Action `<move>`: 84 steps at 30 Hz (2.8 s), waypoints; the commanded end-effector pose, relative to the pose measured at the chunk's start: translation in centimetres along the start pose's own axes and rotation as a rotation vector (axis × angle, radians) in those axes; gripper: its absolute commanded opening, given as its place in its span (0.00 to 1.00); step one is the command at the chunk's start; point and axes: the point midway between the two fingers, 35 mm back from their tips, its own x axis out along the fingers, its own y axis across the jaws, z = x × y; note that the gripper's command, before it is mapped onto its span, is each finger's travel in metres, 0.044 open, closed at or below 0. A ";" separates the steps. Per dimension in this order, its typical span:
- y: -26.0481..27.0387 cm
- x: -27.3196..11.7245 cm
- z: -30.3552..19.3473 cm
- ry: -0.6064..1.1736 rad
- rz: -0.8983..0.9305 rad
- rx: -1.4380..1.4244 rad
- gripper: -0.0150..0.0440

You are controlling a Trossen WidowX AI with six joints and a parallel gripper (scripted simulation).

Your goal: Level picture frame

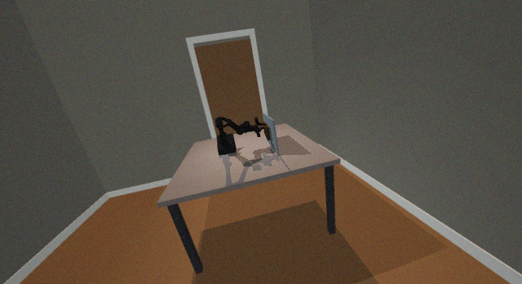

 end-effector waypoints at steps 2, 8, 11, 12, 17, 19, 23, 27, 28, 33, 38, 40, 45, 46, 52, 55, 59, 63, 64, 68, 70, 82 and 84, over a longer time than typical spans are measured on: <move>0.1 0.0 0.0 0.000 0.001 0.000 0.25; -0.1 0.0 0.0 0.000 0.000 -0.005 0.25; -0.1 0.0 0.0 0.000 0.000 -0.005 0.25; -0.1 0.0 0.0 0.000 0.000 -0.005 0.25; -0.1 0.0 0.0 -0.001 0.000 -0.058 0.25; -0.1 0.0 0.0 -0.001 0.000 -0.058 0.25; -0.1 0.0 0.0 -0.001 0.000 -0.069 0.25; -0.1 0.0 0.0 -0.001 0.000 -0.110 0.25; -0.1 0.0 0.0 -0.002 0.000 -0.123 0.25; -0.1 0.0 0.0 0.000 0.001 -0.123 0.30; -0.1 0.0 0.0 0.000 0.001 -0.123 0.52; -0.1 0.0 0.0 0.000 0.001 -0.123 0.61; -0.1 0.0 0.0 0.000 0.001 -0.123 0.69; 0.0 -0.2 0.0 0.000 0.001 -0.121 0.69; 0.0 -5.6 0.5 0.005 0.007 -0.055 0.69; -0.4 -8.6 0.2 0.008 0.010 -0.018 0.69; -0.7 -10.0 0.0 0.010 0.011 0.000 0.69; 0.5 -9.9 0.4 0.006 0.010 0.000 0.69; 0.9 -10.3 0.4 0.007 0.010 0.007 0.69; 2.1 -11.9 0.6 0.008 0.009 0.036 0.69; 2.6 -12.8 0.7 0.009 0.009 0.051 0.69; 3.4 -18.6 0.5 0.013 0.006 0.136 0.69; 3.2 -19.4 0.4 0.014 0.006 0.149 0.69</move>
